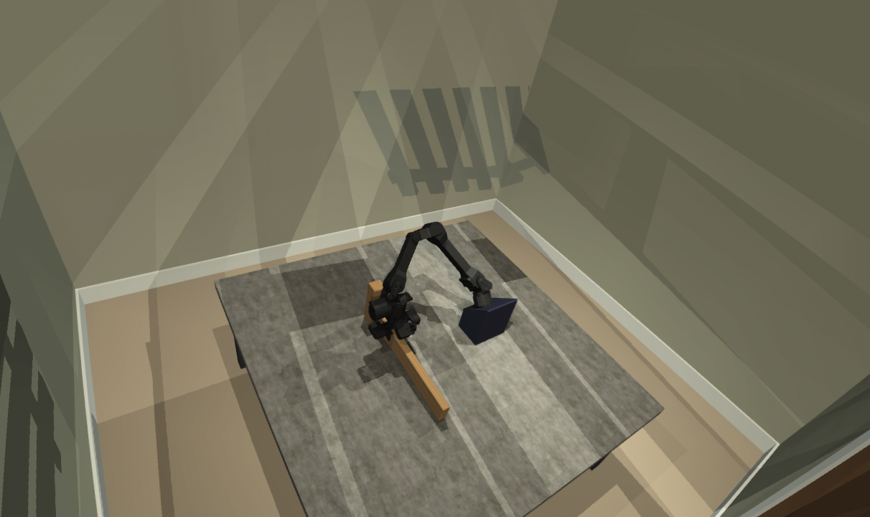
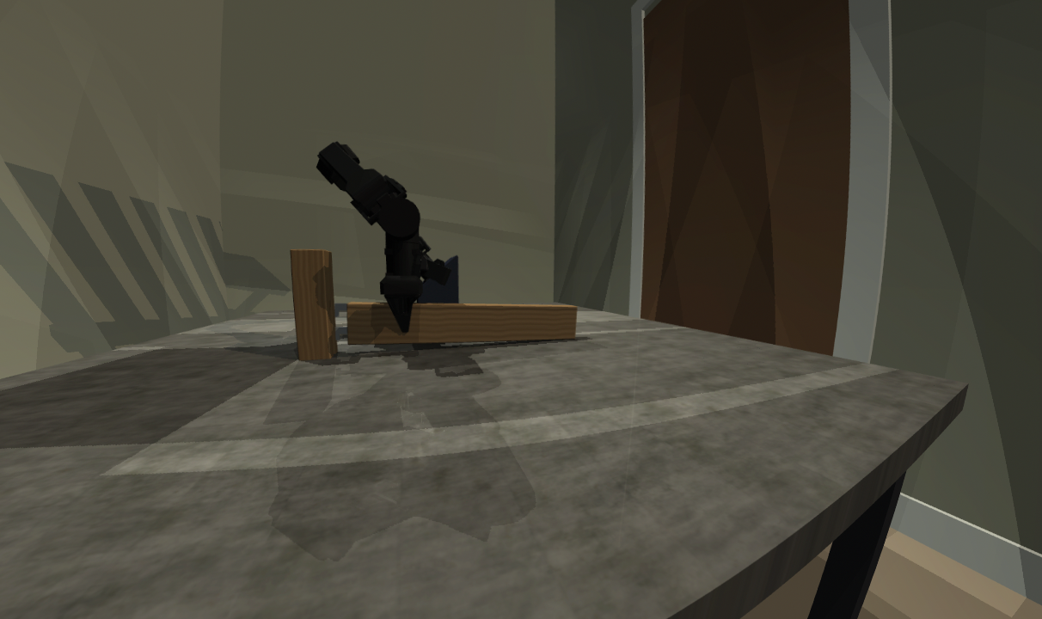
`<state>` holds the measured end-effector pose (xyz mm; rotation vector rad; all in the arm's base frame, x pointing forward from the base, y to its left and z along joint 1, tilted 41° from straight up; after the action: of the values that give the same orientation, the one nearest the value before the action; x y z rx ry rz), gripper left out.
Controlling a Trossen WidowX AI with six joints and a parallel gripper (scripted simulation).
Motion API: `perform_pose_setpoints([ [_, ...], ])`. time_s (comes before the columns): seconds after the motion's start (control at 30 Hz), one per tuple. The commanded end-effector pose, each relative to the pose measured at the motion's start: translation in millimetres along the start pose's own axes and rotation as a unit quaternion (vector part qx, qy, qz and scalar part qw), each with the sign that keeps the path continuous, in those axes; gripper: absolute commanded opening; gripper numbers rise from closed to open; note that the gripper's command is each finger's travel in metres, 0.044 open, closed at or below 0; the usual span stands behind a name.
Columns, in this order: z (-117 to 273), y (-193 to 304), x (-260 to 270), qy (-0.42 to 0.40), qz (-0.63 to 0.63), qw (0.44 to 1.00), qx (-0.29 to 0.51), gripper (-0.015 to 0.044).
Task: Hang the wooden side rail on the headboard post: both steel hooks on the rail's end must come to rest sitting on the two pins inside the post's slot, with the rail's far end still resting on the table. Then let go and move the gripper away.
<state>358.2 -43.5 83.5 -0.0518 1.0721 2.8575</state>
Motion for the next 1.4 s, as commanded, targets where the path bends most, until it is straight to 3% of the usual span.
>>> perform_pose_setpoints([
  [0.0, 2.3, 1.2, -0.4, 0.003, 0.001, 1.000, 0.001, 0.0000],
  [1.37, 1.6, 5.9, -0.3, 0.003, 0.001, 1.000, 0.001, 0.0000],
])
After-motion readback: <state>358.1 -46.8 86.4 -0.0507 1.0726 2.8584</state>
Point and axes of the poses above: the point midway between the two fingers, 35 mm back from their tips, its own z axis back along the fingers, its own x axis across the jaws, y = z × x, the point moved 10 cm from there along z, back along the fingers, and after that the axes turned 3 degrees about -z, right-handed, at the moved point
